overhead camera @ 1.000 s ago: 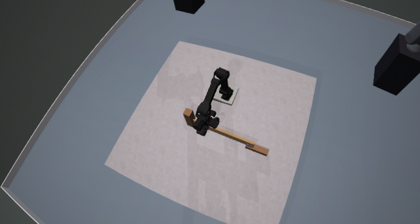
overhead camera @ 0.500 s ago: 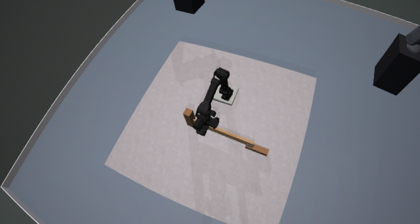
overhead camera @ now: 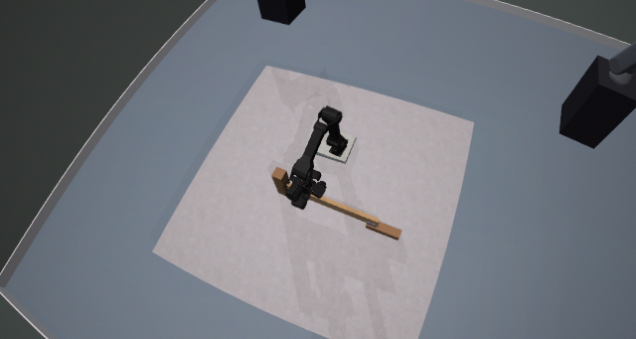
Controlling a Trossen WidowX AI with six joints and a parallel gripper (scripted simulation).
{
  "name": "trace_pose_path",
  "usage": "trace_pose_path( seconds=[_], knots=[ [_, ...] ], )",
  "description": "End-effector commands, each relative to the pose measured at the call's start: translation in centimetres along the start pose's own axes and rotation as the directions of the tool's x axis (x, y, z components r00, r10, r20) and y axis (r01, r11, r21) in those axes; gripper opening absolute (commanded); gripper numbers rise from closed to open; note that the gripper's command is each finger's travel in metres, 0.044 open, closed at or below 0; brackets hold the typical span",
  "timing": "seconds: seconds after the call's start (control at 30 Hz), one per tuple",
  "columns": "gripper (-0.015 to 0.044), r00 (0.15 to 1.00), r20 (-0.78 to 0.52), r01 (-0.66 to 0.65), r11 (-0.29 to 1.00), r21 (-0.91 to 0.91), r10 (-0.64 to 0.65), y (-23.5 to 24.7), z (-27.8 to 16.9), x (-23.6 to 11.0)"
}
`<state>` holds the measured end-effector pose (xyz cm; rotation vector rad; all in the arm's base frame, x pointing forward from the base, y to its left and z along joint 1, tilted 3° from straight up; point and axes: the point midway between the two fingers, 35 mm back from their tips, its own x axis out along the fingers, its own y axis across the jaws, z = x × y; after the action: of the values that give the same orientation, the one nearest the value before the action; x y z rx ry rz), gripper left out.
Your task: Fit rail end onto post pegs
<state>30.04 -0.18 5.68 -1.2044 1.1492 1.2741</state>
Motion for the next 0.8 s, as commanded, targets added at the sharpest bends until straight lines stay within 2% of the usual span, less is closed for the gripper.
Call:
trace_pose_path(
  seconds=[0.0,0.77],
  knots=[
    [0.0,1.0,-0.004,0.002,1.0,0.002,-0.002,-0.03,-0.4,-0.25],
    [0.0,1.0,-0.004,0.002,1.0,0.002,-0.002,-0.04,-0.89,-0.23]
  ],
)
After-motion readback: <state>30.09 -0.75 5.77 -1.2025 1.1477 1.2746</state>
